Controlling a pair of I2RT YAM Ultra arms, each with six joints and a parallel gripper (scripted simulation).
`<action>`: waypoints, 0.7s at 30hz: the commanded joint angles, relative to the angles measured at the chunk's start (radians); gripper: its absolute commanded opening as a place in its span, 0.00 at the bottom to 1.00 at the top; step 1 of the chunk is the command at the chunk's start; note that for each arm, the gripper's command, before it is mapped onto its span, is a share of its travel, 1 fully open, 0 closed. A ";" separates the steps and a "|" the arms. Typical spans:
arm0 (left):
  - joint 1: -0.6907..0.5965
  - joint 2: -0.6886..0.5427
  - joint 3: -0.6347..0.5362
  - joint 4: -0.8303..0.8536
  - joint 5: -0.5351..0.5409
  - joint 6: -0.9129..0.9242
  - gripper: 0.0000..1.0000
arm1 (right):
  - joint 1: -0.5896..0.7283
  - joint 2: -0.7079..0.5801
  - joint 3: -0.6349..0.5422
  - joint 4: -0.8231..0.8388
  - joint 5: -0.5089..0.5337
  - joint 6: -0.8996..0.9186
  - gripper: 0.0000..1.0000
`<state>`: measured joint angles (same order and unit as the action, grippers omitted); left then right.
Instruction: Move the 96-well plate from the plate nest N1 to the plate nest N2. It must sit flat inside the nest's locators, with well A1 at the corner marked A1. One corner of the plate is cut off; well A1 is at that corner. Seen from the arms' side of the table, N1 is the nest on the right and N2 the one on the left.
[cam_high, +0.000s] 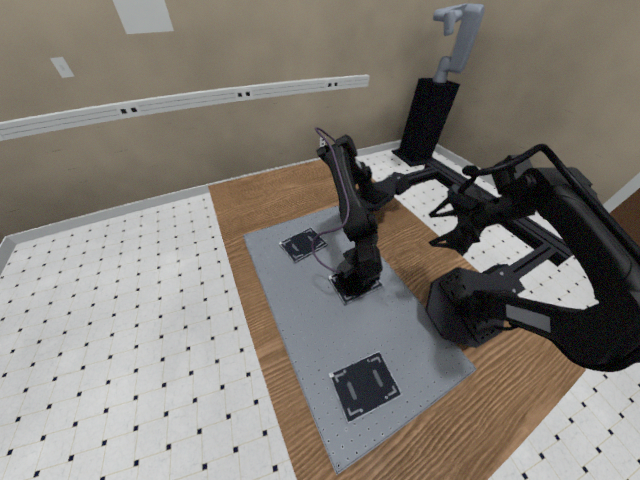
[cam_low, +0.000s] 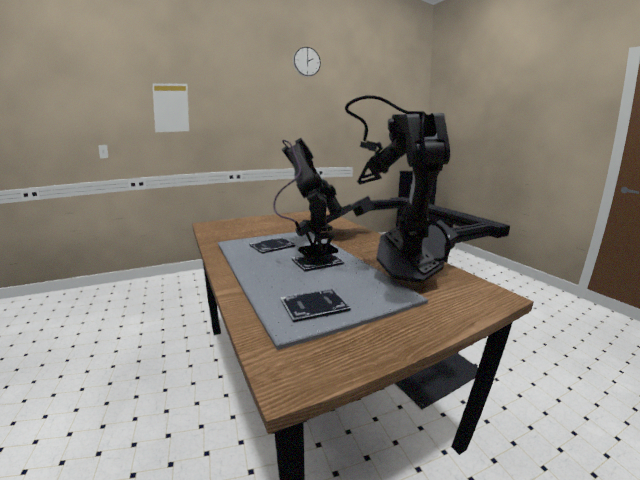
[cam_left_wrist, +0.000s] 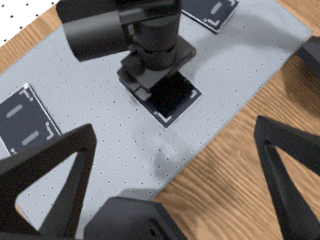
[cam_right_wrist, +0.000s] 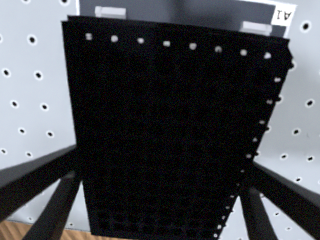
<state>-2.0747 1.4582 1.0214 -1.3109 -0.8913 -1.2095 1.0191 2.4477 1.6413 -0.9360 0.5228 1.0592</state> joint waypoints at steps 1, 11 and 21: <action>-0.008 0.003 0.029 -0.022 -0.004 -0.006 1.00 | 0.010 -0.025 -0.018 0.033 0.010 -0.016 0.79; -0.008 0.003 0.029 -0.022 -0.004 -0.006 1.00 | 0.010 -0.026 -0.013 0.034 0.010 -0.013 0.79; -0.008 0.003 0.029 -0.022 -0.004 -0.006 1.00 | -0.001 -0.029 -0.045 0.053 0.015 -0.025 0.79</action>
<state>-2.0747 1.4582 1.0214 -1.3109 -0.8913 -1.2095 1.0050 2.4481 1.6035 -0.8970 0.5232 1.0424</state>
